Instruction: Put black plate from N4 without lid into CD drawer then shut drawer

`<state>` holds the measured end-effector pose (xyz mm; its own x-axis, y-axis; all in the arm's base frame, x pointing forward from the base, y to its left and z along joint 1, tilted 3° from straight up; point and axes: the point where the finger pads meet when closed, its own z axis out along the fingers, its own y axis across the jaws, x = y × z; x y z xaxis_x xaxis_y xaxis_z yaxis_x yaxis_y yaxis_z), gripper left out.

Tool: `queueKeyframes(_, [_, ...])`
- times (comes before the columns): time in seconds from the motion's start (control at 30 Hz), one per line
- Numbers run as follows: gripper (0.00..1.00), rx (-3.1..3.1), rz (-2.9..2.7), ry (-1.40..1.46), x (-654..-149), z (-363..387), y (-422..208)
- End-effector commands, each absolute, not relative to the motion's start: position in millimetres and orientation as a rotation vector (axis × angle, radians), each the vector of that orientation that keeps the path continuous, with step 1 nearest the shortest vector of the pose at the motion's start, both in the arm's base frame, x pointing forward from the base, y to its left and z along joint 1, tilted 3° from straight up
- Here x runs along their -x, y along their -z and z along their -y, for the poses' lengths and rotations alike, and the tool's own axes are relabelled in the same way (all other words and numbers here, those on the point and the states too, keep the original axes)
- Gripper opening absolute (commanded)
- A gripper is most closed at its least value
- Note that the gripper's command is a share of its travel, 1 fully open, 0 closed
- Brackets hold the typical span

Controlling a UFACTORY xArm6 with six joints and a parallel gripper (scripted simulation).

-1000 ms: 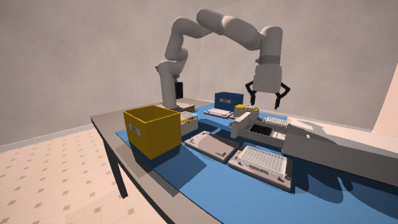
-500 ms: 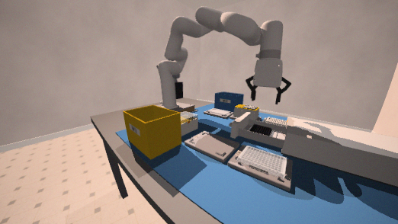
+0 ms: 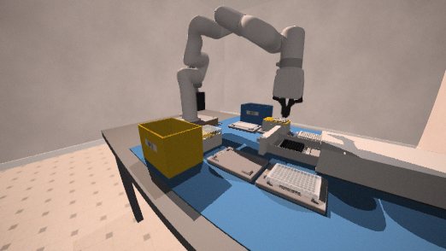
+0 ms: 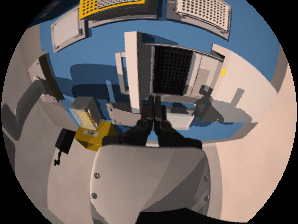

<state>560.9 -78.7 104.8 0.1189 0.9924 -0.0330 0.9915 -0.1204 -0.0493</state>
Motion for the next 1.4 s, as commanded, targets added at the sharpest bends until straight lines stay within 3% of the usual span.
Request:
queueKeyframes(0.0, [0.00,2.348,2.082,-0.072,-543,77,-106])
queueKeyframes(0.77, [0.00,2.348,2.082,-0.073,-440,65,-94])
queueKeyframes(1.37, [0.00,2.348,2.082,-0.073,-440,65,-89])
